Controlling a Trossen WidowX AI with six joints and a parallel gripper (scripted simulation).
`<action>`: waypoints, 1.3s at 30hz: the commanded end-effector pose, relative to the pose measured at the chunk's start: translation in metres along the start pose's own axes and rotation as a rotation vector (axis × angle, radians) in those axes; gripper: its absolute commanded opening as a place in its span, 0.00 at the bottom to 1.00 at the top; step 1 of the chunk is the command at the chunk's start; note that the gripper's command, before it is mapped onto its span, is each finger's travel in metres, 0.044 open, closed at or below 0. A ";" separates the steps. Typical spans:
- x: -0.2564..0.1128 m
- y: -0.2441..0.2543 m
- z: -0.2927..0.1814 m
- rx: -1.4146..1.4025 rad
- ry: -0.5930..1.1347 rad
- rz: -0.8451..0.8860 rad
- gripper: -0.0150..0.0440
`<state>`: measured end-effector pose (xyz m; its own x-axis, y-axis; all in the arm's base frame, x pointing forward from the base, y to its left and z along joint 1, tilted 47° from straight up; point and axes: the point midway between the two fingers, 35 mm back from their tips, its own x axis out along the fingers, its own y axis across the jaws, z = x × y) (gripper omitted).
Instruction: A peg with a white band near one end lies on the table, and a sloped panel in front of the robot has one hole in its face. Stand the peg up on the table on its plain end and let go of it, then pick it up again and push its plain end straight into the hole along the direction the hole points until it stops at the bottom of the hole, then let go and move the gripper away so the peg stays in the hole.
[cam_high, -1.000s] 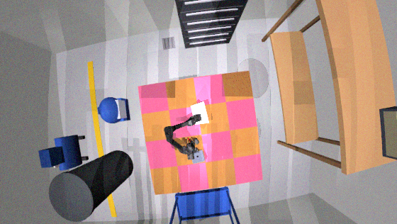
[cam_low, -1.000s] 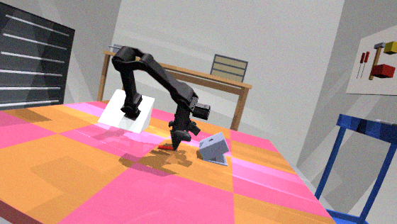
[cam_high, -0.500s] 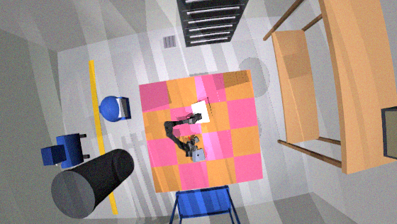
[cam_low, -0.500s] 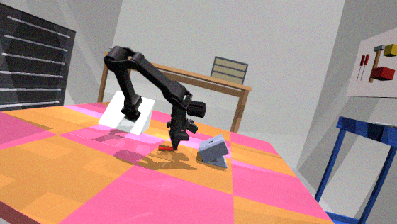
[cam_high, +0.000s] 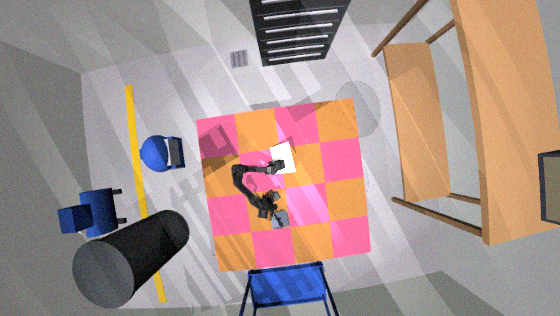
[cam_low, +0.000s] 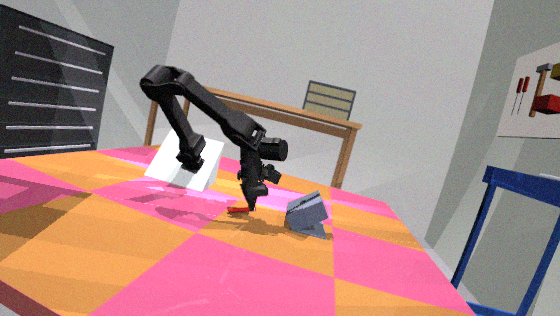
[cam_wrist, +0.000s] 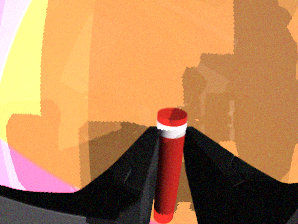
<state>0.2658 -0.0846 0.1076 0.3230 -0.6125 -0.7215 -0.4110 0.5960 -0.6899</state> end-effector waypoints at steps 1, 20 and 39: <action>-0.003 -0.001 -0.001 0.002 -0.038 -0.002 0.34; -0.014 -0.001 -0.008 0.000 -0.203 -0.002 0.34; -0.023 -0.001 -0.017 -0.001 -0.368 -0.003 0.34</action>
<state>0.2455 -0.0803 0.1236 0.5866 -0.4032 -0.7024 -0.4136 0.5965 -0.6879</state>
